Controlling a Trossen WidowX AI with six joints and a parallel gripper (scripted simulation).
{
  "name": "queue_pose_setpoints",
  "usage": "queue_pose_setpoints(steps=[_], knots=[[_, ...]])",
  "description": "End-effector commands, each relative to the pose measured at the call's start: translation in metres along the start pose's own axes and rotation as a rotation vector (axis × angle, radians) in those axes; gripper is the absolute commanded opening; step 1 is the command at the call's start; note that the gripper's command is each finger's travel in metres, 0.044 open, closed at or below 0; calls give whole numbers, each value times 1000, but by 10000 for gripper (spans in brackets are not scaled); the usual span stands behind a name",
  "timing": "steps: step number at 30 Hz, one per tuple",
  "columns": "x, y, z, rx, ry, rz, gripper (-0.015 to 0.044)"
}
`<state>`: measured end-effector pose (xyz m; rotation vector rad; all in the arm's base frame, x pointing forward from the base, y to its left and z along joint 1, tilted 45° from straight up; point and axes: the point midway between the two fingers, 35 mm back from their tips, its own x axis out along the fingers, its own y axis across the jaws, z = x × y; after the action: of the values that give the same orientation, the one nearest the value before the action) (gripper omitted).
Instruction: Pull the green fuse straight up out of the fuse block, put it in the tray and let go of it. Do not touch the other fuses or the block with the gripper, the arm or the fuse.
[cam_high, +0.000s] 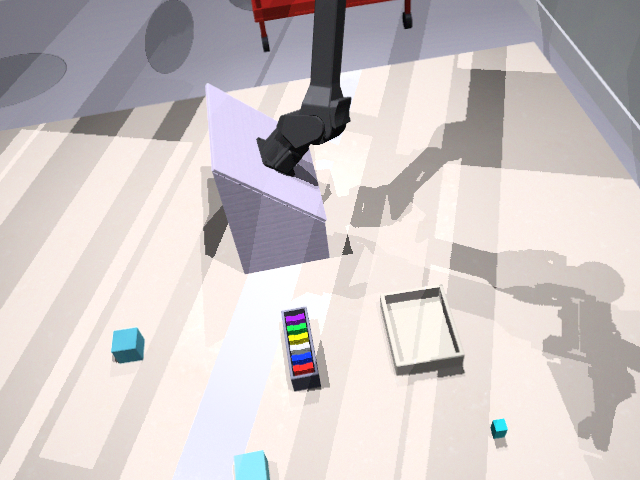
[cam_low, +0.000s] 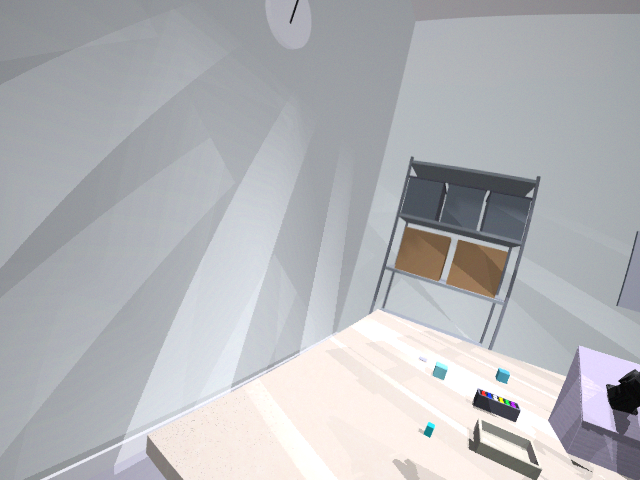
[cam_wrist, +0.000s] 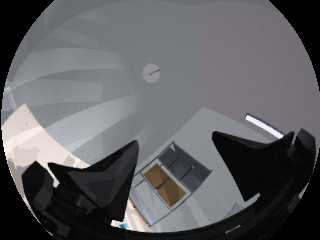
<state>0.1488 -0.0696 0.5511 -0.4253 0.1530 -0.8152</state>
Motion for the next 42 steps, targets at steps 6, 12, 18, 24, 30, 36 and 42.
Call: queue_pose_setpoints(steps=[6,12,18,24,30,36,42], knots=[[9,32,12,-110,-88,-15,243],[29,110,19,-437,-181,35,85],[63,201,-7,-804,-239,162,63],[99,282,-68,-1126,-257,374,63],[126,343,-156,-1364,-242,666,63],[133,378,-258,-1480,-205,1020,63],[115,389,-358,-1442,-159,1412,63]])
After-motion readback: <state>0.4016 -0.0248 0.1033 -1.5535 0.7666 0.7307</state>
